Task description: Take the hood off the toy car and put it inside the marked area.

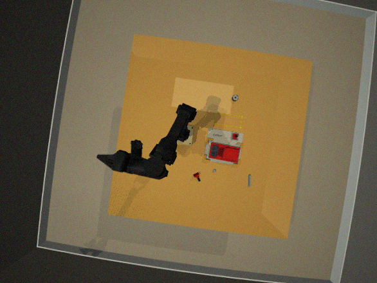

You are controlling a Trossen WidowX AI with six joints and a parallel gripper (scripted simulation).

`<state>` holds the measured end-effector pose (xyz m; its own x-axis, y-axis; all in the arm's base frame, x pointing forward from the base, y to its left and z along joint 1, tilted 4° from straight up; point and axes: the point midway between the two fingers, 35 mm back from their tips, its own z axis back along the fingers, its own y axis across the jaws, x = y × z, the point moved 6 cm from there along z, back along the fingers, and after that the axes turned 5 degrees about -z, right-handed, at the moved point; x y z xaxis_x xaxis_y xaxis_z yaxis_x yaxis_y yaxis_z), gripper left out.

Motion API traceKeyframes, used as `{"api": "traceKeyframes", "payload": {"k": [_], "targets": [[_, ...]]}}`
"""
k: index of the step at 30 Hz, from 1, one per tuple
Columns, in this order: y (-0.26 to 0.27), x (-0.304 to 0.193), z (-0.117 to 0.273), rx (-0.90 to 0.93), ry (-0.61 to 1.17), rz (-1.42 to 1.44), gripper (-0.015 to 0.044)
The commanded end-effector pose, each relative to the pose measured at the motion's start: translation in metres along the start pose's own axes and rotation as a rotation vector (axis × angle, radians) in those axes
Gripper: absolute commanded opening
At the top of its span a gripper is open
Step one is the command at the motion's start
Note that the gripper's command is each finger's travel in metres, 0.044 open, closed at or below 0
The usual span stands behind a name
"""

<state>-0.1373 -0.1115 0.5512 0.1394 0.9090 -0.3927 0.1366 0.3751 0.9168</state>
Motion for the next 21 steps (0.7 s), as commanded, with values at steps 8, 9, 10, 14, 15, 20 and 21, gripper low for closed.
{"api": "traceKeyframes", "payload": {"k": [8,9,10,14,15,20,21], "targets": [[-0.022,-0.029,0.018,-0.059,0.182,0.14,0.044],[-0.026,-0.034,0.02,-0.065,0.208,0.17,0.044],[-0.03,-0.039,0.023,-0.07,0.233,0.2,0.044],[-0.055,-0.066,0.043,-0.096,0.393,0.38,0.044],[-0.062,-0.073,0.05,-0.1,0.436,0.427,0.044],[-0.097,-0.101,0.086,-0.104,0.658,0.659,0.044],[-0.104,-0.105,0.095,-0.102,0.705,0.705,0.044]]}}
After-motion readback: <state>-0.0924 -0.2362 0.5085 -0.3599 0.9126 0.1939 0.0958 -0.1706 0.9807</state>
